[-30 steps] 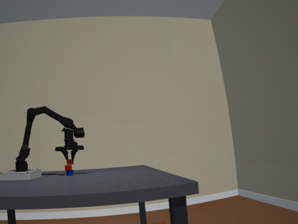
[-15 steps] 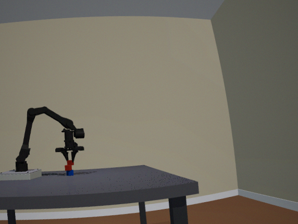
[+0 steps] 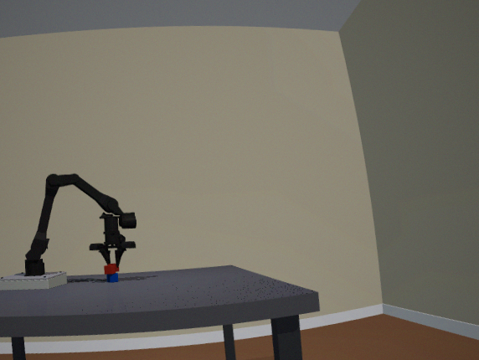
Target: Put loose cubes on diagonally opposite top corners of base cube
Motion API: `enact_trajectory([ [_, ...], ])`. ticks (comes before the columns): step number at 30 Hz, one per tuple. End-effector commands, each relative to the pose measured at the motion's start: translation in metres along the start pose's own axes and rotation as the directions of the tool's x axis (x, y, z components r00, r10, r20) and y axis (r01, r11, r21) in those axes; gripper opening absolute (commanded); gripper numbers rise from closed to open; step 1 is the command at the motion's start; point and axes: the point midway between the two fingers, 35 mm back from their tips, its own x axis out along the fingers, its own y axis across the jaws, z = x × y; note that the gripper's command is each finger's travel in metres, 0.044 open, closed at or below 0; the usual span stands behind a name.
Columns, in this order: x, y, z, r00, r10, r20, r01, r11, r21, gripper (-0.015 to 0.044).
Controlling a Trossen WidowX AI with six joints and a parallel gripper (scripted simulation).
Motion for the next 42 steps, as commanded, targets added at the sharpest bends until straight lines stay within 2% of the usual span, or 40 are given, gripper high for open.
enact_trajectory([
  [1,0.002,0.001,0.000,1.000,0.002,-0.001,-0.002,1.000,-0.001,0.0105],
  [19,0.003,0.001,-0.001,1.000,0.002,-0.001,-0.002,1.000,-0.001,0.0105],
  [23,0.003,0.001,-0.001,1.000,0.002,-0.001,-0.002,1.000,-0.001,0.0205],
  [42,-0.017,0.001,-0.001,1.000,0.003,-0.002,-0.003,1.000,0.000,0.0205],
])
